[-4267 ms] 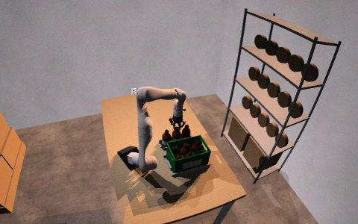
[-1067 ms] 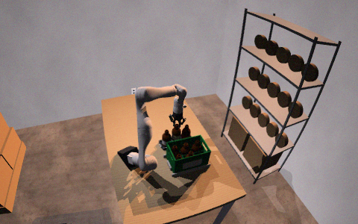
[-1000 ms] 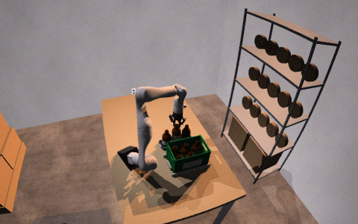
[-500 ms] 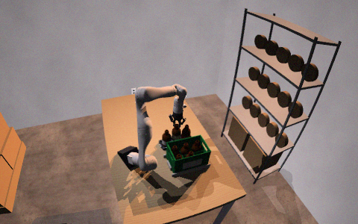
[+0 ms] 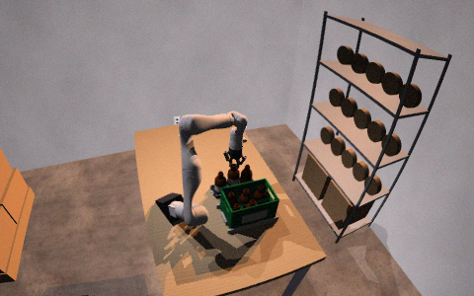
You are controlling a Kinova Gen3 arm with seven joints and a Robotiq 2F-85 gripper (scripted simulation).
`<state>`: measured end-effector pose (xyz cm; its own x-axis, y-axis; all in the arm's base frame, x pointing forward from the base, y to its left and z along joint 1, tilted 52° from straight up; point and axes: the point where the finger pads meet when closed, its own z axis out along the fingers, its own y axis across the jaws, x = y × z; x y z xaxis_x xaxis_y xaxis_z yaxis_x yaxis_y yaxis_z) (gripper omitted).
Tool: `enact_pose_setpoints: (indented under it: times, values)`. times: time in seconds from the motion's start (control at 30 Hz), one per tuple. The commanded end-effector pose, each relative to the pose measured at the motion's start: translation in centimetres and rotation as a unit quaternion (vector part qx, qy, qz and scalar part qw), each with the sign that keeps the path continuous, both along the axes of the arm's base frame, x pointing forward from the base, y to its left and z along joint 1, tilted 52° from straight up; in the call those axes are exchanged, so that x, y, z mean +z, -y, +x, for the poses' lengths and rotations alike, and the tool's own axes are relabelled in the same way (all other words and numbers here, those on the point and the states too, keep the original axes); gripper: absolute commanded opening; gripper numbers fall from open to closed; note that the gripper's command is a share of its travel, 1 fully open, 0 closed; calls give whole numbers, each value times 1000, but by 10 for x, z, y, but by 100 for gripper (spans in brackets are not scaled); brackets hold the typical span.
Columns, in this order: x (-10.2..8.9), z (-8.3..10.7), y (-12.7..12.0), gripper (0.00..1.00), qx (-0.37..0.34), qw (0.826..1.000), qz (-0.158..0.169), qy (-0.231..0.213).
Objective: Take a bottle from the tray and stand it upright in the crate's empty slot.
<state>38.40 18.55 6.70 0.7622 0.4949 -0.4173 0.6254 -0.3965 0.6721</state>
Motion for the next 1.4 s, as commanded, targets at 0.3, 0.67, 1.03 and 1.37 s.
enact_pose_setpoints:
  times: [0.3,0.67,1.03,1.37]
  values:
    - [4,1,-3,0,2,1000,0,2]
    - [6,0,-6,0,2,1000,0,2]
    - [11,-1,-12,0,2,1000,0,2]
    - [18,-2,-21,0,2,1000,0,2]
